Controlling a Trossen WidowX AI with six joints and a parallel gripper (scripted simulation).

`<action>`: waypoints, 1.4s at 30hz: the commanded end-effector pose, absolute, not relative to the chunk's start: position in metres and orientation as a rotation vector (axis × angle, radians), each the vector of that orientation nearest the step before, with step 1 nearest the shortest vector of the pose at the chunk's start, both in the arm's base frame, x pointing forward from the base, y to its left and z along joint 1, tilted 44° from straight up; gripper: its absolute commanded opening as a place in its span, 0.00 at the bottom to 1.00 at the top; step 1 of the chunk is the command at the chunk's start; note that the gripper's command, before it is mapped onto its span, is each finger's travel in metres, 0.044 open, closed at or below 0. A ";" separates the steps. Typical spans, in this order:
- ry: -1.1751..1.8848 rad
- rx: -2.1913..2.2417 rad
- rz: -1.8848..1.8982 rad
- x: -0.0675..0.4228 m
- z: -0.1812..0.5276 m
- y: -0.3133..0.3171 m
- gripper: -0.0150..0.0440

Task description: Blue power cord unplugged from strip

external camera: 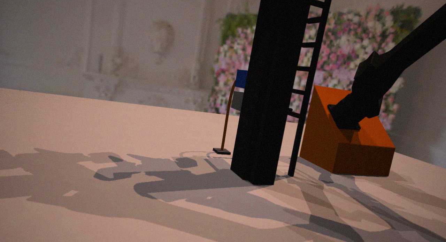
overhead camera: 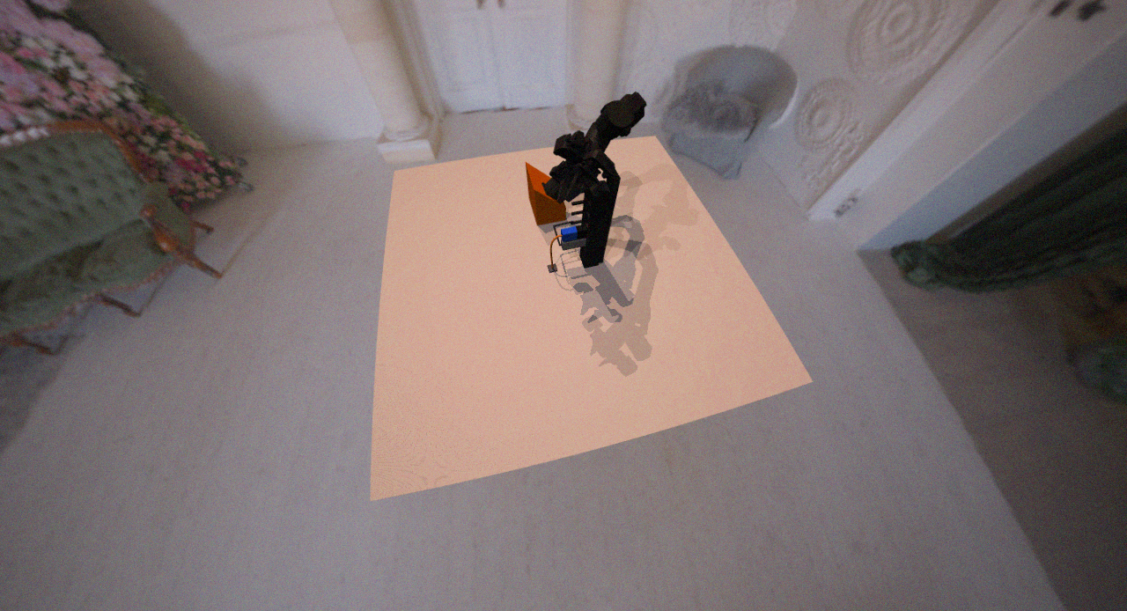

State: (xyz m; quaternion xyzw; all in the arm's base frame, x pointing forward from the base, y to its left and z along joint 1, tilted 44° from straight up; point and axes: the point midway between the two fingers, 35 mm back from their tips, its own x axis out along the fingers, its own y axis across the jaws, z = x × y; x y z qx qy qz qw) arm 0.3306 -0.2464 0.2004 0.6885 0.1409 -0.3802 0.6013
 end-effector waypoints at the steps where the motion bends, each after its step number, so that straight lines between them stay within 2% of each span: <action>1: 0.681 1.607 -0.916 0.321 0.139 -0.223 0.53; 8: 1.270 1.673 -0.876 0.285 0.064 -0.166 0.53; 14: 1.679 1.776 -0.757 0.256 0.041 -0.122 0.53; 42: 1.691 1.781 -0.753 0.256 0.056 -0.105 0.53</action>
